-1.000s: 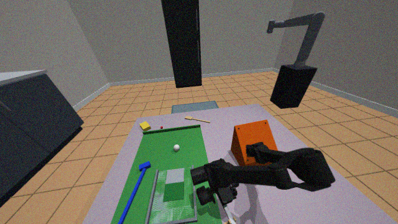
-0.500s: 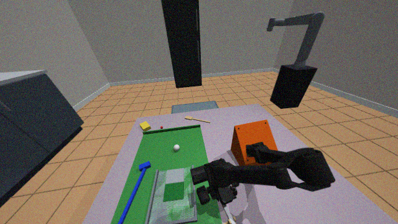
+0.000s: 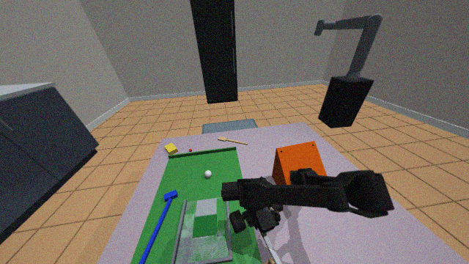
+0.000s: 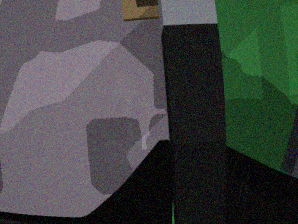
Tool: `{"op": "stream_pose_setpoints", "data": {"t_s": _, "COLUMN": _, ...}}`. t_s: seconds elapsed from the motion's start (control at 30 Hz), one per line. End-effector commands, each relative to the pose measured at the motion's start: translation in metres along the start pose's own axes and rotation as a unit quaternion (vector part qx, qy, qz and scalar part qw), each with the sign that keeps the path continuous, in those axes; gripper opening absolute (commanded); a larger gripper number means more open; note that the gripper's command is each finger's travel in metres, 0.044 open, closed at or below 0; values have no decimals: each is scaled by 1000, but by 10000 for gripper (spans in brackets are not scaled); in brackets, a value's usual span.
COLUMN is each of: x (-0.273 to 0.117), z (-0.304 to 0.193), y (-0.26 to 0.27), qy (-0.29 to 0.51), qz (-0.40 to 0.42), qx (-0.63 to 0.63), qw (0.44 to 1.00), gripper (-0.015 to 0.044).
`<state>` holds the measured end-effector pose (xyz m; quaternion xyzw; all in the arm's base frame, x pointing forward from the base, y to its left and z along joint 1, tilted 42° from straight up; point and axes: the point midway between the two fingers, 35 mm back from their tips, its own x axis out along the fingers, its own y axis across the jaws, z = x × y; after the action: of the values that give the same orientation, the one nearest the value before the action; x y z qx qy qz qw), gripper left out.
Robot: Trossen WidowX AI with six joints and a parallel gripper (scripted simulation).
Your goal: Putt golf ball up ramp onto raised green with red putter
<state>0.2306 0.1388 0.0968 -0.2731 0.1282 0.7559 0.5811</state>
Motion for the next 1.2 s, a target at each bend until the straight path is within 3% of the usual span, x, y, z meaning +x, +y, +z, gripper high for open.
{"op": "stream_pose_setpoints", "data": {"t_s": 0.0, "x": -22, "z": 8, "y": -1, "qy": -1, "qz": -4, "qx": -5, "qw": 1000, "gripper": 0}}
{"op": "stream_pose_setpoints", "data": {"t_s": 0.27, "x": -32, "z": 7, "y": 0, "qy": -1, "qz": -3, "qx": 10, "qw": 1000, "gripper": 0}}
{"op": "stream_pose_setpoints", "data": {"t_s": 0.7, "x": -68, "z": -74, "y": -19, "qy": 47, "qz": -31, "qx": 214, "qw": 975, "gripper": 0}}
{"op": "stream_pose_setpoints", "data": {"t_s": 1.17, "x": -105, "z": -159, "y": -11, "qy": 71, "qz": -68, "qx": 430, "qw": 897, "gripper": 0}}
